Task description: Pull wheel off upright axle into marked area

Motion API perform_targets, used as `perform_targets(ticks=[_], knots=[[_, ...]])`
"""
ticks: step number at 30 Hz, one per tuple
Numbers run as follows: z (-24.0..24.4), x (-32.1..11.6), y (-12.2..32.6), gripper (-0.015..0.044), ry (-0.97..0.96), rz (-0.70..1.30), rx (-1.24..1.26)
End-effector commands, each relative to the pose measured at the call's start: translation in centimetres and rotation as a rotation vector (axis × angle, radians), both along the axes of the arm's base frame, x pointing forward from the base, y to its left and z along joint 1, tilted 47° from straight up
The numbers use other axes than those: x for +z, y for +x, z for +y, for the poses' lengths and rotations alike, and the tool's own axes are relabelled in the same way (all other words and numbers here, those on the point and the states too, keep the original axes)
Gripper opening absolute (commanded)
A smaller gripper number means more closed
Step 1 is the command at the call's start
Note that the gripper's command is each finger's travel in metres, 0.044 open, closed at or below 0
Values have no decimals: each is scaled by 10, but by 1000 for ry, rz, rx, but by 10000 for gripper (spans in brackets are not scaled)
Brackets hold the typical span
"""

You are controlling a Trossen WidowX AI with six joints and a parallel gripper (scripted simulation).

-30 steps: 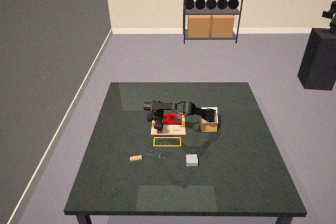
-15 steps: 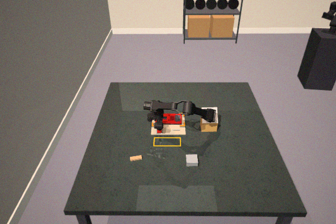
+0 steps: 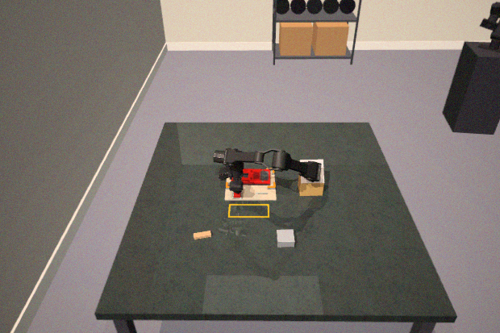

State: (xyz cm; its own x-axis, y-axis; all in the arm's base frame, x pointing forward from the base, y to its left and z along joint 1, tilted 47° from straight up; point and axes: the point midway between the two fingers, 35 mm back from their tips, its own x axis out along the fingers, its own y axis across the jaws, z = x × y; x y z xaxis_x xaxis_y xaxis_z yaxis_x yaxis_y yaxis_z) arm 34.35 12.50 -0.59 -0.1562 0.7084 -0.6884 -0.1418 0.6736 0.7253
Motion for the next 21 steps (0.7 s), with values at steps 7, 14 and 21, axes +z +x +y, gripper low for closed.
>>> perform_targets(ticks=[7, 14, 21], knots=[[-5, 3, 1, 0, -2, -4, -4], [-6, 5, 2, 0, -1, -4, -5], [-8, 6, 2, 0, -1, -4, -5]])
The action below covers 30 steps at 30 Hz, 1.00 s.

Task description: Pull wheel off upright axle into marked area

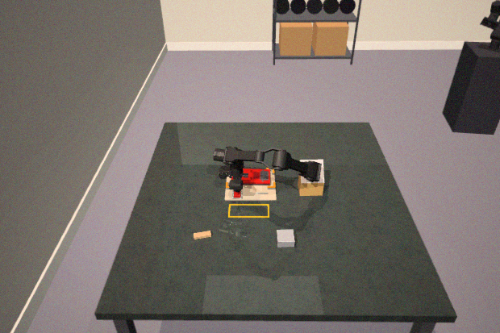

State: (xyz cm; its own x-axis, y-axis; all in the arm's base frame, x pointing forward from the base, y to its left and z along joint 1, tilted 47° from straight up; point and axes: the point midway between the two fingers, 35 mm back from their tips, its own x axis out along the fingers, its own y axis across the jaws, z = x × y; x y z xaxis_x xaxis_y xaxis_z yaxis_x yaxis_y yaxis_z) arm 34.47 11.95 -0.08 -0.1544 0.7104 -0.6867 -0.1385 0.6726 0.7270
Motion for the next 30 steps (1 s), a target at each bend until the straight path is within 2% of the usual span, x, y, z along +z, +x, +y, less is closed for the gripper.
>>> perform_targets(ticks=[1, 30], knots=[[-3, 2, 1, 0, -3, -5, -2], [-10, 8, 3, 0, -2, -5, -4]])
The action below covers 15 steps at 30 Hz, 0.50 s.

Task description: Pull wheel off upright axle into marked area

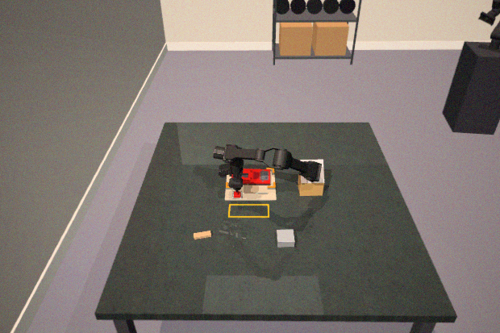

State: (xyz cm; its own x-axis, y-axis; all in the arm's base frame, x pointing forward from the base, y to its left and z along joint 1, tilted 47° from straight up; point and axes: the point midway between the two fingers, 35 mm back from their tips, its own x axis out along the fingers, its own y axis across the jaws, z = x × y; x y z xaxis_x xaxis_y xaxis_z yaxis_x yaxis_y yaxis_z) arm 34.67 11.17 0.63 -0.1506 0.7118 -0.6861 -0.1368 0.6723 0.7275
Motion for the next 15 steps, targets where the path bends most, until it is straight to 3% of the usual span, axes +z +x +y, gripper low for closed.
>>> perform_targets(ticks=[1, 15], knots=[[-2, 1, 1, 0, -3, -4, 0], [-5, 4, 1, 0, -2, -4, -1]])
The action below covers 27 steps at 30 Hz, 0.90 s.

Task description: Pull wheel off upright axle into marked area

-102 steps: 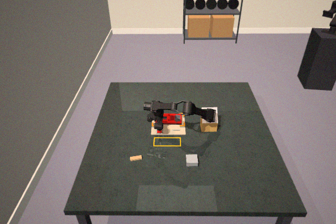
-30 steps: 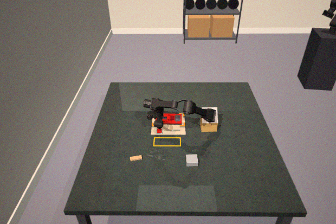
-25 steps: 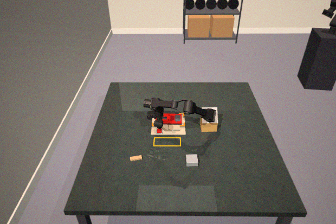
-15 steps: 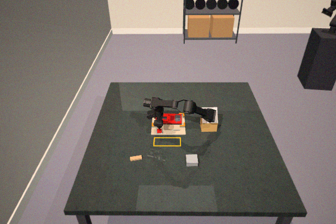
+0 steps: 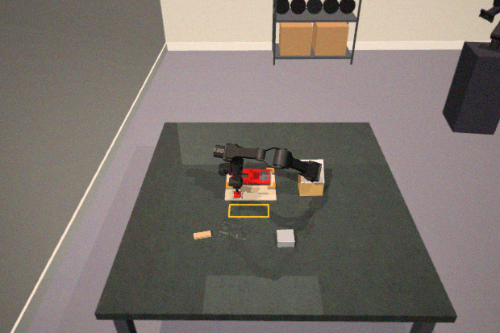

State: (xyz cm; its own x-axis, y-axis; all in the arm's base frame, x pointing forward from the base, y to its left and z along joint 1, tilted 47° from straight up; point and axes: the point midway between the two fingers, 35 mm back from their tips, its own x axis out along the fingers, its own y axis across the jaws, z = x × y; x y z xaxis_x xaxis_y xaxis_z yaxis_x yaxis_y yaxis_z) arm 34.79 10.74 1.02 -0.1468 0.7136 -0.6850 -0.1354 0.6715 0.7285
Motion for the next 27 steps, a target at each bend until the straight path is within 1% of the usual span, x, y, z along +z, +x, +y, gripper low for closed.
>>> perform_targets(ticks=[1, 12, 20, 22, 27], knots=[[-1, 1, 0, 0, -4, -2, 3], [-6, 5, 1, 0, -4, -2, 2], [-28, 27, 5, 0, -5, -2, 2], [-23, 23, 4, 0, 0, 1, -3], [-15, 35, -3, 0, -1, 2, -2]])
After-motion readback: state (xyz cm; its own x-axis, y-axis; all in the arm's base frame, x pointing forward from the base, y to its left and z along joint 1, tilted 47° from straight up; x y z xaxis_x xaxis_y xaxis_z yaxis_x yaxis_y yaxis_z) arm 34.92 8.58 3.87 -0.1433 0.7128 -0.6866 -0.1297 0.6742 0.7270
